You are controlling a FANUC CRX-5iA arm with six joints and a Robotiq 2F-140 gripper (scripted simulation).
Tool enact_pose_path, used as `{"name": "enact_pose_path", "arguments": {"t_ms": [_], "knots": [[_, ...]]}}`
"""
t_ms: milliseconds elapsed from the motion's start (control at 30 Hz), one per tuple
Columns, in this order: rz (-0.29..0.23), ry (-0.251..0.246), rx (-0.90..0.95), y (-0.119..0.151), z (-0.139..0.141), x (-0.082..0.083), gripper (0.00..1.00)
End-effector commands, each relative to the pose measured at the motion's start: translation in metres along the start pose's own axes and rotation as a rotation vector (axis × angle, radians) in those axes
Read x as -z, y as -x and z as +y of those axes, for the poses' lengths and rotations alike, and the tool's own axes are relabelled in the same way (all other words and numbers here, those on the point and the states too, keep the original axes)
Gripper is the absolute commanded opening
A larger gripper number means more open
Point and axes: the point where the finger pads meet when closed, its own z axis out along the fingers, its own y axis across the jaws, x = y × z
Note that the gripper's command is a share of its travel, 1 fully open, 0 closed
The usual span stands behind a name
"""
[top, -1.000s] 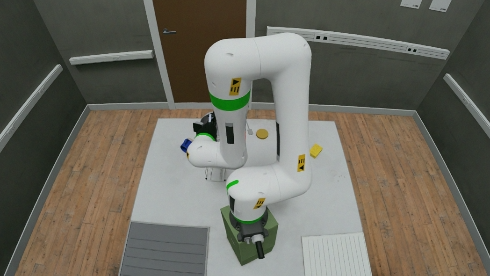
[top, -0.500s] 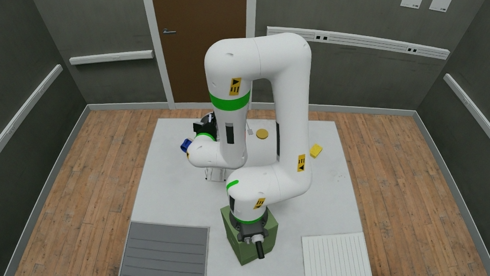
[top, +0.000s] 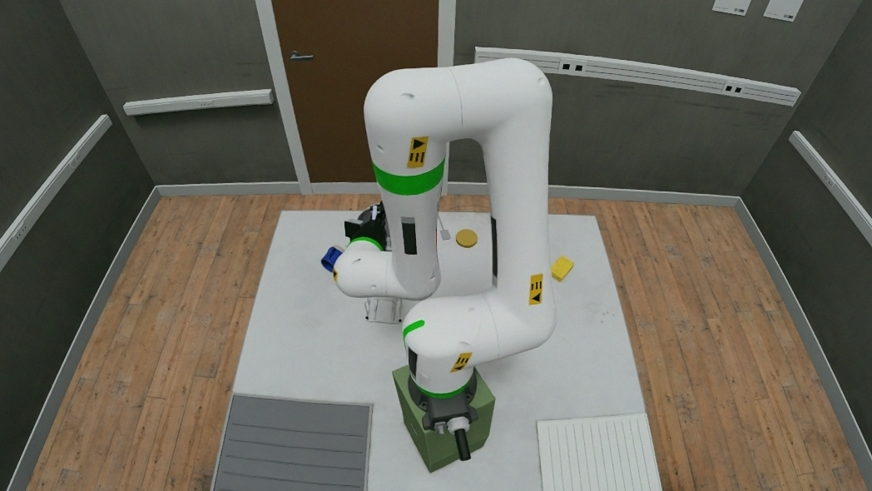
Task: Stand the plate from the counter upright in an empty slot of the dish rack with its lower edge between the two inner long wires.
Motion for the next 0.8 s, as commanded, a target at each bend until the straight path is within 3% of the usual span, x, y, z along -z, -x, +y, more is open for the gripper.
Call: {"name": "enact_pose_path", "arguments": {"t_ms": [0,767], "knots": [[0.0,-0.002,0.0,-0.0001,-0.001,-0.0008,0.1],[0.001,-0.023,-0.001,-0.0001,-0.0101,-0.0047,0.1]]}}
